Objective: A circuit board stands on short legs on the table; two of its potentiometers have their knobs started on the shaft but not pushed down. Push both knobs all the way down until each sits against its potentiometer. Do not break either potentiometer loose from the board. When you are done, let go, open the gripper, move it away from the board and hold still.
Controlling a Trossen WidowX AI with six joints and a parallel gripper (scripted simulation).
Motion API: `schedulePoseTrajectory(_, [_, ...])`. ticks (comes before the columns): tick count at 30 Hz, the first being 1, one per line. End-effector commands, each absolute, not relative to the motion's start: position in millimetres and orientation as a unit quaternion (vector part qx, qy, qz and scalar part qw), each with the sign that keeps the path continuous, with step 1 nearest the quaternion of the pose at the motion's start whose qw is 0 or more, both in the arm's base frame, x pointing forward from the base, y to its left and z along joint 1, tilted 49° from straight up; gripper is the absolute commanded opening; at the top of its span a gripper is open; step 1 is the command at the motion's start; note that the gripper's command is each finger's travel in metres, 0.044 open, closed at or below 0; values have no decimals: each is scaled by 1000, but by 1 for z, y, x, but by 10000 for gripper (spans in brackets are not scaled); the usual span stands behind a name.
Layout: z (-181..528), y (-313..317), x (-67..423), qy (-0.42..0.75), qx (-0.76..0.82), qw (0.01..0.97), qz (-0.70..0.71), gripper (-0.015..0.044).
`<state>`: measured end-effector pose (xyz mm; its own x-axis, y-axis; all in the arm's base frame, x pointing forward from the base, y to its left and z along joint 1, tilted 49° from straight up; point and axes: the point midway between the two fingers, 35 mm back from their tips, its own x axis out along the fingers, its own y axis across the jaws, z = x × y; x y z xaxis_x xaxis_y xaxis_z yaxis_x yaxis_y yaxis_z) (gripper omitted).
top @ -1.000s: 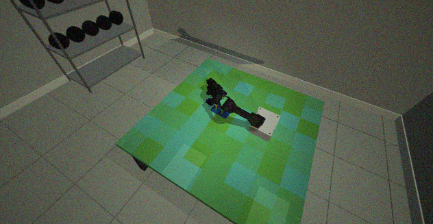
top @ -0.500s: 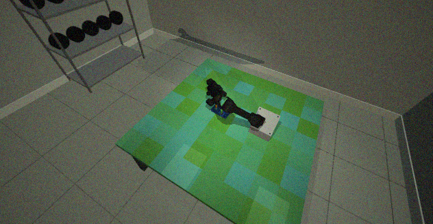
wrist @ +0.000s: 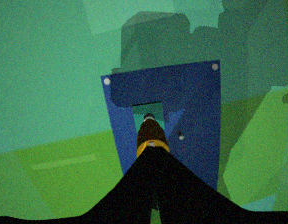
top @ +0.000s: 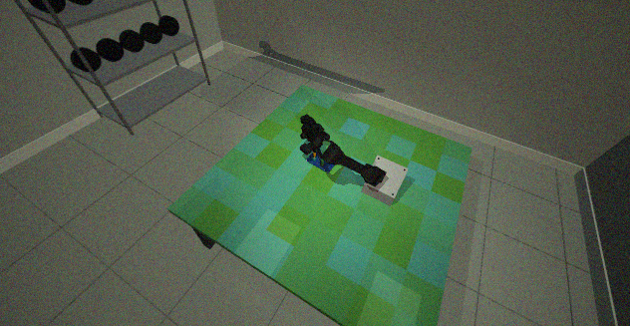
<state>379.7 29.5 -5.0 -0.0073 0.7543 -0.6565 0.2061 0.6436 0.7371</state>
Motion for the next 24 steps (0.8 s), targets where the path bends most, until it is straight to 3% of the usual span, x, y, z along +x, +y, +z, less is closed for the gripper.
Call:
schedulePoseTrajectory(1, [-5, 30, 379, 674, 359, 605, 225, 0])
schedulePoseTrajectory(24, [-9, 34, 379, 674, 360, 605, 225, 0])
